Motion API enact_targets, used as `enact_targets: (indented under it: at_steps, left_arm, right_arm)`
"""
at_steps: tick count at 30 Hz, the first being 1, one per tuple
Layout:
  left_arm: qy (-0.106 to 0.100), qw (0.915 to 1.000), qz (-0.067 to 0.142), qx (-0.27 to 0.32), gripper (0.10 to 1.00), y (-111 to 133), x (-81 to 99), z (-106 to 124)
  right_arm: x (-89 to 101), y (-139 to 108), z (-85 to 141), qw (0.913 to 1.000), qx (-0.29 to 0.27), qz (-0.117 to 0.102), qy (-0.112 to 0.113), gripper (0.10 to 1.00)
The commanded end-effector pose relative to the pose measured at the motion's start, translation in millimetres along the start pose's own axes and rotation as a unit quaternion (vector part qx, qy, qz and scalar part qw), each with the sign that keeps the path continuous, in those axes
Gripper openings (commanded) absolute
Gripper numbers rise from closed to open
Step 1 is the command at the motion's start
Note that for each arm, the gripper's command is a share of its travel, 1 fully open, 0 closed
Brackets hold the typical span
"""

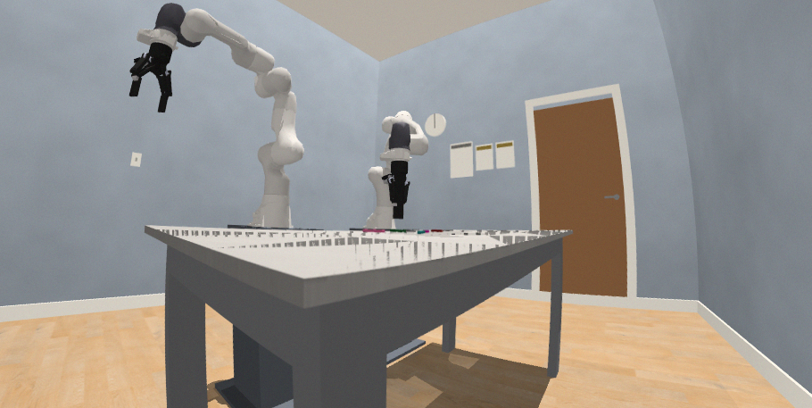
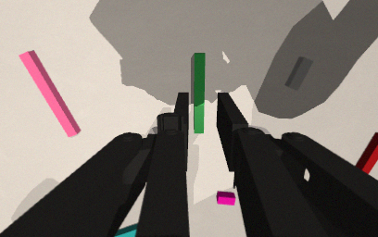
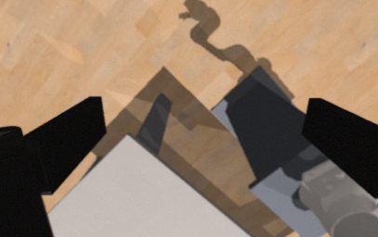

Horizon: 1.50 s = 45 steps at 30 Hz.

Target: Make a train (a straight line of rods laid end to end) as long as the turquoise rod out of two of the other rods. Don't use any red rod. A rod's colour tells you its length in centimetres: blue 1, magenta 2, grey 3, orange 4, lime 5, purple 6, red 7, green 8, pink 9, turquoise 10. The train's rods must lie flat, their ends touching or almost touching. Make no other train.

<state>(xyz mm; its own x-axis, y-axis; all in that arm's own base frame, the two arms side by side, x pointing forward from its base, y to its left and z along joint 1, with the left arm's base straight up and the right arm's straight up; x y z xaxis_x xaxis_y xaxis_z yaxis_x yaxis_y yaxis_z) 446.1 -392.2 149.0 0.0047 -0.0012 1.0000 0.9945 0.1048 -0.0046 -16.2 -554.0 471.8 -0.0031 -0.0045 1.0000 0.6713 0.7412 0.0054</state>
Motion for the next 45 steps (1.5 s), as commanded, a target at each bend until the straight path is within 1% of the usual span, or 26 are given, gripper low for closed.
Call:
enact_targets:
  at_steps: [1, 9, 11, 24, 45]
  left_arm:
    - [-0.001, 1.0, -0.002, 0.002, 0.231, 1, -6.2, -1]
    - [-0.001, 1.0, -0.002, 0.002, 0.231, 1, -19.1, -1]
    - [-0.001, 1.0, -0.002, 0.002, 0.231, 1, -19.1, -1]
    - [-0.001, 1.0, -0.002, 0.002, 0.231, 1, -34.7, -1]
    - [-0.001, 1.0, -0.002, 0.002, 0.231, 0, -38.3, -1]
  right_arm:
    - [1.2, -1, 1, 1.0, 0.003, 0.003, 0.0, 1.0]
    - [1.2, -1, 1, 1.0, 0.003, 0.003, 0.0, 1.0]
    - [1.2, -1, 1, 1.0, 0.003, 0.003, 0.0, 1.0]
    - [1.2, -1, 1, 1.0, 0.003, 0.003, 0.0, 1.0]
    - [1.2, -1, 1, 1.0, 0.003, 0.003, 0.0, 1.0]
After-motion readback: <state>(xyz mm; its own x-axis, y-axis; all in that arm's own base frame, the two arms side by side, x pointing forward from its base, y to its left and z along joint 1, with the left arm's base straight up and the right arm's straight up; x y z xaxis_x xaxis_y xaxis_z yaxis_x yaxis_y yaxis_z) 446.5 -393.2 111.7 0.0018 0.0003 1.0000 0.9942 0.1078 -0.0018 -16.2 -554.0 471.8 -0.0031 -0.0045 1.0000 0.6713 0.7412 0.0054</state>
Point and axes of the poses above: on each arm, the point where the finger pads meet when closed, its own x axis back along the fingers, its own z axis across the jaws, y = z × x, the point moved 6 cm from there along x, back along the fingers, and after that the axes turned 5 degrees about x, right-handed, at the moved point
